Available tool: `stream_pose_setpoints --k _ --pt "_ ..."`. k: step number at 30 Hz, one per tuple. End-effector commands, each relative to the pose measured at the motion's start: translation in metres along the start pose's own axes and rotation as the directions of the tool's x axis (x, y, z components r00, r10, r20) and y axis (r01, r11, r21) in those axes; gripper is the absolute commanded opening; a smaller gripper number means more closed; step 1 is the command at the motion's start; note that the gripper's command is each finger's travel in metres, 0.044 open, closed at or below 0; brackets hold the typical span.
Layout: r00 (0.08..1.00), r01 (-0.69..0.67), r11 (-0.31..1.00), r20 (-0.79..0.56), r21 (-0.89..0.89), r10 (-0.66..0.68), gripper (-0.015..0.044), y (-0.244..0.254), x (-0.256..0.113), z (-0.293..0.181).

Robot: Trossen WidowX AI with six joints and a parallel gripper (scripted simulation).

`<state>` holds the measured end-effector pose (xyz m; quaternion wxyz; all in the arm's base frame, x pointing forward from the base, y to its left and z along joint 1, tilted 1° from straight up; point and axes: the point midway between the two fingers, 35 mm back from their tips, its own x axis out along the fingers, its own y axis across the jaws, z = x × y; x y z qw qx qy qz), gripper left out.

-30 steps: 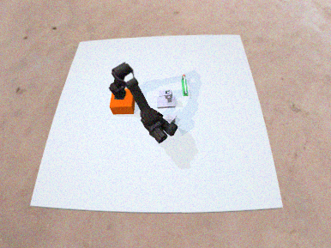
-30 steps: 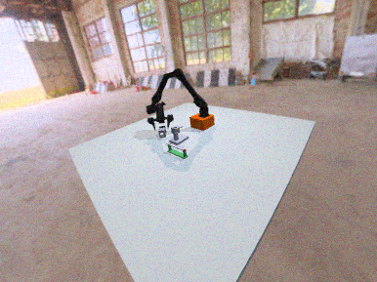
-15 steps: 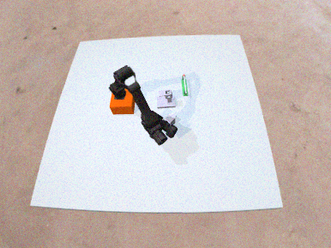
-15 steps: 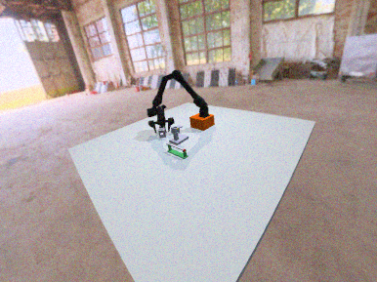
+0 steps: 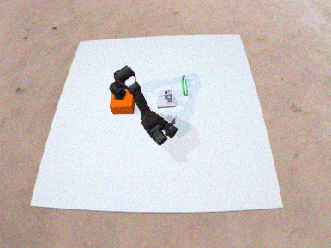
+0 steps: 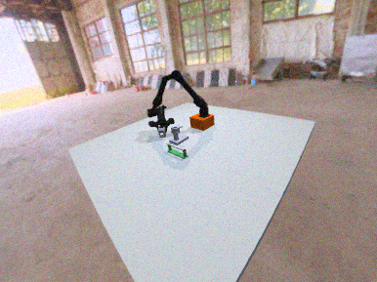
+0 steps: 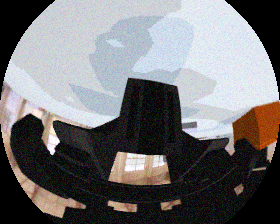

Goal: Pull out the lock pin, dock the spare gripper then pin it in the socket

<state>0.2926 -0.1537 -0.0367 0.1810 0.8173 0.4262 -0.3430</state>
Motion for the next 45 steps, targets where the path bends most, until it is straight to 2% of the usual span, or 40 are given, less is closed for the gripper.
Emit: stream_pose_setpoints --k 1,2,8,28,40,45 --pt "1.0 0.0 1.0 0.001 -0.004 0.0 0.0164 0.0 0.0 0.0" --pt "1.0 0.0 1.0 0.001 -0.004 0.0 0.0157 0.0 0.0 0.0" --pt "1.0 -0.001 1.0 0.001 -0.004 0.001 0.0 0.002 -0.009 -0.008" --pt "1.0 -0.001 1.0 0.001 -0.004 0.001 0.0 0.0 -0.084 -0.084" --pt "1.0 0.001 1.0 0.01 -0.011 -0.001 0.0 0.0 -0.081 -0.08" --pt "0.999 0.001 0.991 0.045 -0.13 0.004 0.0 -0.005 -0.078 -0.089"
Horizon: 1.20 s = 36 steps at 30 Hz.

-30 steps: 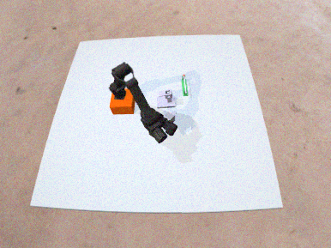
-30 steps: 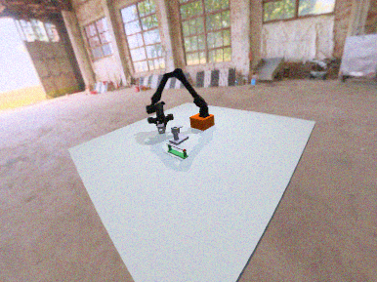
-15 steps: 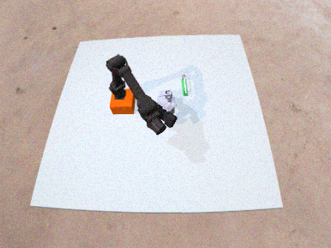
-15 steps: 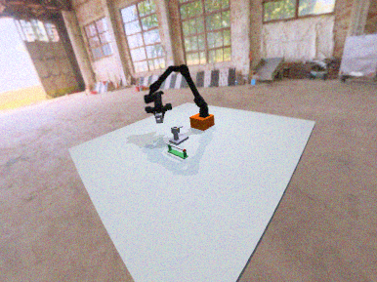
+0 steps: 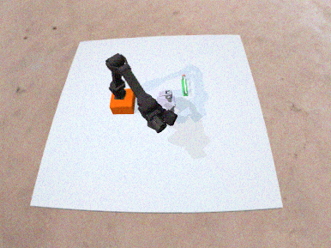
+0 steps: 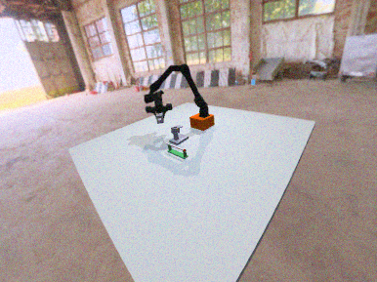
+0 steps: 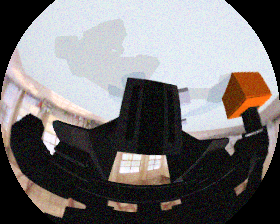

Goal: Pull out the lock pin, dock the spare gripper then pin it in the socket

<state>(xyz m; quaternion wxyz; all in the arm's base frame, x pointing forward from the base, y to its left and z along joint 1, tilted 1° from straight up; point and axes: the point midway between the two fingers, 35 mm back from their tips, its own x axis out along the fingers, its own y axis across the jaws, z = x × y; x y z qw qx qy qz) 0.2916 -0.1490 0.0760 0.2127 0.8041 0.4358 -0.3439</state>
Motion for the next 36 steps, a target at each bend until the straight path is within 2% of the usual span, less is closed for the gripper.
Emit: stream_pose_setpoints --k 1,18,36 --pt "1.0 -0.008 0.995 0.02 -0.096 0.01 0.0 -0.003 0.001 -0.011" --pt "0.989 0.022 0.846 0.138 -0.532 0.061 0.0 -0.024 0.011 -0.045" --pt "0.963 0.105 0.498 0.213 -0.861 0.166 0.0 -0.047 0.02 -0.075"
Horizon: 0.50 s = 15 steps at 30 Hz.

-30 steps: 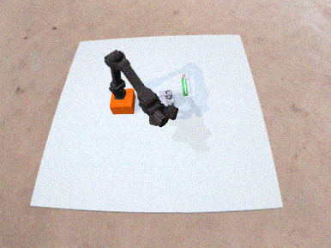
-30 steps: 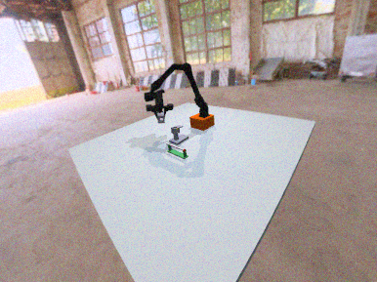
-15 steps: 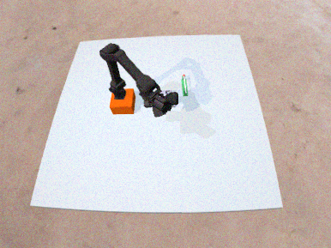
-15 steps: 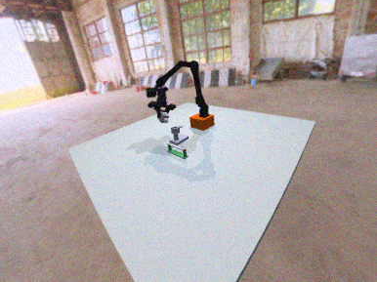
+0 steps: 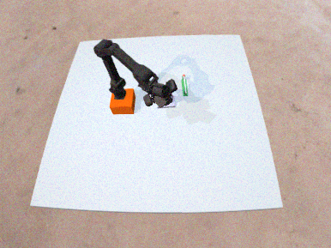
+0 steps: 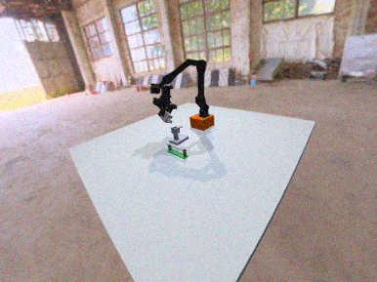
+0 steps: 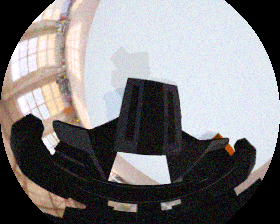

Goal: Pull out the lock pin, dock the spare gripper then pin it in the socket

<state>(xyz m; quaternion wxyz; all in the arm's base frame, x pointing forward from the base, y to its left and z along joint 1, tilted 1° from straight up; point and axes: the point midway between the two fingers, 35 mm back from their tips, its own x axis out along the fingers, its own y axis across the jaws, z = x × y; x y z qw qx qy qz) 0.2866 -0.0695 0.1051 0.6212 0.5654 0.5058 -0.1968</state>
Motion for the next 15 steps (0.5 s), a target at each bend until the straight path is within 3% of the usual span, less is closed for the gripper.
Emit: stream_pose_setpoints --k 1,15 --pt "0.999 -0.012 0.995 0.032 -0.102 0.015 0.0 0.004 -0.002 -0.007" --pt "0.99 0.003 0.89 0.13 -0.455 0.063 0.0 0.01 -0.004 -0.033"
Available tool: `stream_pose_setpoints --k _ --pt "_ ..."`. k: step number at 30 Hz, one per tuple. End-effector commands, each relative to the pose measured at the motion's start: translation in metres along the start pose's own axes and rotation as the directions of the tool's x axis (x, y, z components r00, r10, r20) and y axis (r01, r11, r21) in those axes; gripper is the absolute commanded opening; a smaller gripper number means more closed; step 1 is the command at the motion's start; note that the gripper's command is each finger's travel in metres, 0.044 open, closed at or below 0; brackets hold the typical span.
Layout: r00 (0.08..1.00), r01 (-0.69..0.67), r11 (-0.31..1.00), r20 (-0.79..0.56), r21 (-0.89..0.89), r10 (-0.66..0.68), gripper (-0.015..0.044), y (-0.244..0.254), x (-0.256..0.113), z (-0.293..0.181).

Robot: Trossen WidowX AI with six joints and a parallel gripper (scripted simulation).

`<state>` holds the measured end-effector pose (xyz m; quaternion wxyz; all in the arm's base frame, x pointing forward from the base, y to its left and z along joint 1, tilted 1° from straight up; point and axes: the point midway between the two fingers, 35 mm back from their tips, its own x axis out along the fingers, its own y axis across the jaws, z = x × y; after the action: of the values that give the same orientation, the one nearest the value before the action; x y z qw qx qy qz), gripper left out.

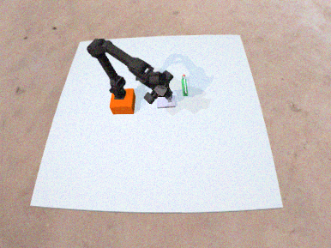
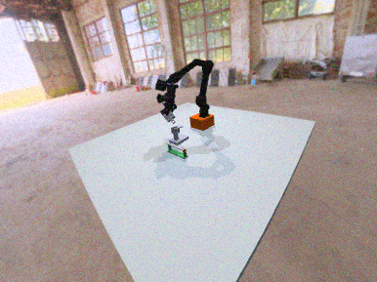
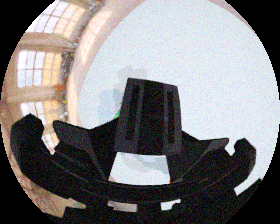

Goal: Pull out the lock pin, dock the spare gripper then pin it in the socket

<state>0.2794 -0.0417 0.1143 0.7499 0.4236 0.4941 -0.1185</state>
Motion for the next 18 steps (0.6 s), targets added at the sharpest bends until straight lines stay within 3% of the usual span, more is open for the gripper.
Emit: stream_pose_setpoints --k 1,18 --pt "0.999 -0.011 0.995 0.039 -0.098 0.014 0.0 0.006 -0.003 -0.004" --pt "0.982 0.016 0.867 0.171 -0.498 0.079 0.0 0.021 -0.01 -0.029"
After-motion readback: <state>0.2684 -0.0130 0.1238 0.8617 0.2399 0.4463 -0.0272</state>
